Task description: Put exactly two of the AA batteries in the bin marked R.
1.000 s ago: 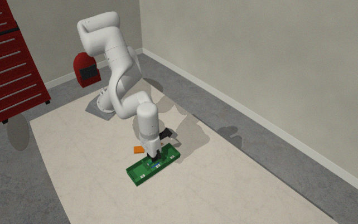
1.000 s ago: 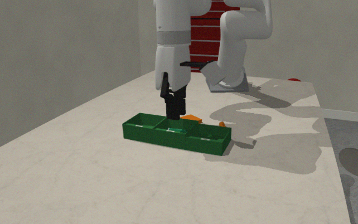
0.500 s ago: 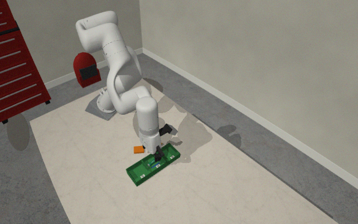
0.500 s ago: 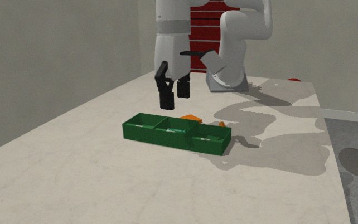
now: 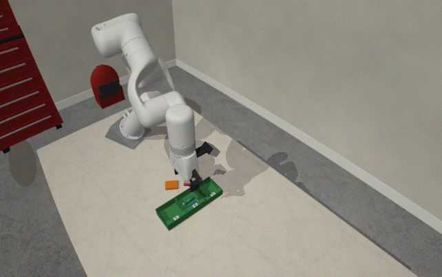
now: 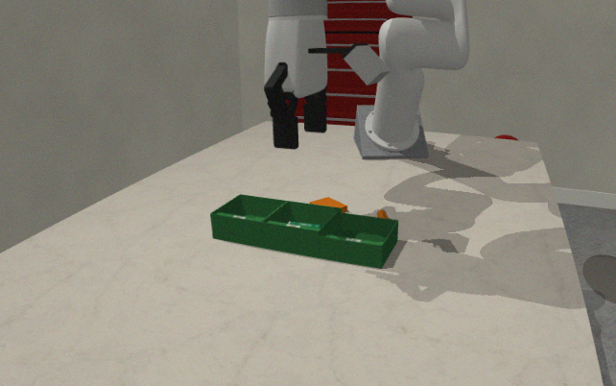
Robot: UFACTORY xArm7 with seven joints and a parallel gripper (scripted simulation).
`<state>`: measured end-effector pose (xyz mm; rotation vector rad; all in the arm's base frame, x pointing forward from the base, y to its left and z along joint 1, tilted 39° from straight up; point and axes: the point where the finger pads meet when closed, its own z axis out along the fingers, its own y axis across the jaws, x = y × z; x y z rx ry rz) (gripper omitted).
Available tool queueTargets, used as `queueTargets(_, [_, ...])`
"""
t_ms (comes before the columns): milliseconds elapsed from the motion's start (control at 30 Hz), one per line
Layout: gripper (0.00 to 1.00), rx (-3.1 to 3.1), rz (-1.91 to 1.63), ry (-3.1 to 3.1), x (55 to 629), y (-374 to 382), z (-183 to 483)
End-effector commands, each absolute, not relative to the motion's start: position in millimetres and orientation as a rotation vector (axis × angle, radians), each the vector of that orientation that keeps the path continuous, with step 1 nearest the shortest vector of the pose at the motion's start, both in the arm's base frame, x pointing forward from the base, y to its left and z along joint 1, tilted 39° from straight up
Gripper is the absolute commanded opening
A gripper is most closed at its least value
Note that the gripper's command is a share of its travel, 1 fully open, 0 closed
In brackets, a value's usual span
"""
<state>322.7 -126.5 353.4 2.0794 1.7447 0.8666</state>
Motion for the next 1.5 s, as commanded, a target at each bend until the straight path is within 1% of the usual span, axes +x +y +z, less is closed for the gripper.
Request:
queueTargets(0, [1.0,2.078,0.868,1.743,315,-129,364])
queueTargets(467, [1.0,2.078,0.868,1.742,281,-137,406])
queueTargets(1467, [1.0,2.078,0.868,1.743,281,-137,406])
